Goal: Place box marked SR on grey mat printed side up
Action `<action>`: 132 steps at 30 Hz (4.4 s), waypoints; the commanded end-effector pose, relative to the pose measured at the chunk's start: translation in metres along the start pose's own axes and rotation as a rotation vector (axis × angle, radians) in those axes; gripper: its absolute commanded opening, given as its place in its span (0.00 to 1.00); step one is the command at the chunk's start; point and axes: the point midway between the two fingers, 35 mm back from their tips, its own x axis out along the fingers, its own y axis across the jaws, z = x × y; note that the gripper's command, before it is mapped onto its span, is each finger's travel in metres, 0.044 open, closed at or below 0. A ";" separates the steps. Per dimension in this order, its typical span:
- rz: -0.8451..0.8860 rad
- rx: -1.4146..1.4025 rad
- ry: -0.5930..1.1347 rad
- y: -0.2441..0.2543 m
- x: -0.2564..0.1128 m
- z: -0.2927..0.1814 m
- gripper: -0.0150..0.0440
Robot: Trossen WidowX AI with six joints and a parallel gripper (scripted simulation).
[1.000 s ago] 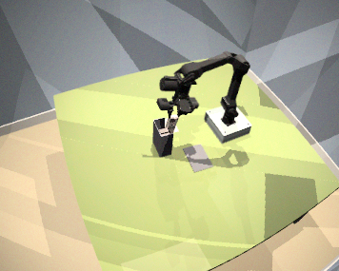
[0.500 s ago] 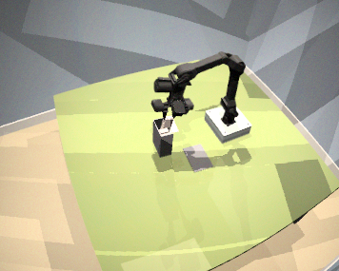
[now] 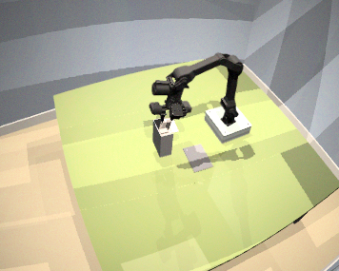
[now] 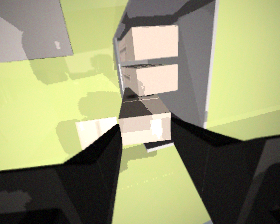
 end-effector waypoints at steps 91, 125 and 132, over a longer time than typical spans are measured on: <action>-0.045 0.377 0.021 -0.029 -0.024 0.017 0.25; -0.401 1.262 -0.269 -0.014 -0.027 0.054 0.25; -0.440 1.440 -0.386 -0.009 -0.028 0.061 0.25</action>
